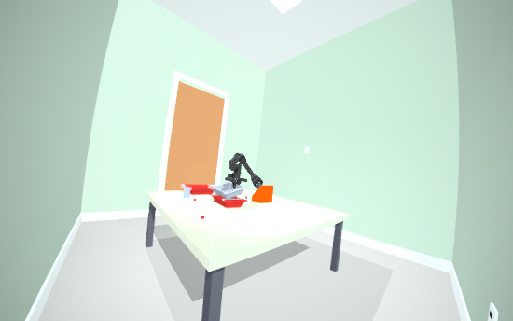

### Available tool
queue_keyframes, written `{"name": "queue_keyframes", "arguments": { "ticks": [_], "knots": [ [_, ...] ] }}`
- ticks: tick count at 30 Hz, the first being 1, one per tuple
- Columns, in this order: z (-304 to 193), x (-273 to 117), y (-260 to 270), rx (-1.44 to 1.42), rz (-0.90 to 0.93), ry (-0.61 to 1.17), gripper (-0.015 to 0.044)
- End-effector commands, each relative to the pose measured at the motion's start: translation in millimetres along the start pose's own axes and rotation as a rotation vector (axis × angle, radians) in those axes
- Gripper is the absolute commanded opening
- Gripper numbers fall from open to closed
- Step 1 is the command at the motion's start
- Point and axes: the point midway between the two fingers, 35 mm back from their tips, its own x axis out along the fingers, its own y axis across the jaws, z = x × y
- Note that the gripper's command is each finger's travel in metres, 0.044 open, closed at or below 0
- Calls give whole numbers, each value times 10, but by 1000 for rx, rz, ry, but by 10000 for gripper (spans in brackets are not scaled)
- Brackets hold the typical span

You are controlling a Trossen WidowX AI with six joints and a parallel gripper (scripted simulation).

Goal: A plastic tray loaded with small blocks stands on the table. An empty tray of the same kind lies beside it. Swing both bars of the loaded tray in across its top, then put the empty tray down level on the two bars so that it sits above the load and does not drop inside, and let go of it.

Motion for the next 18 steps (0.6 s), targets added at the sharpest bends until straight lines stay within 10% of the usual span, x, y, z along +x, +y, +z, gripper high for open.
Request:
{"name": "queue_keyframes", "arguments": {
  "ticks": [1,18],
  "knots": [
    [13,80,-54,-4,-20,0,0],
    [14,114,-72,-4,-20,0,0]
  ]
}}
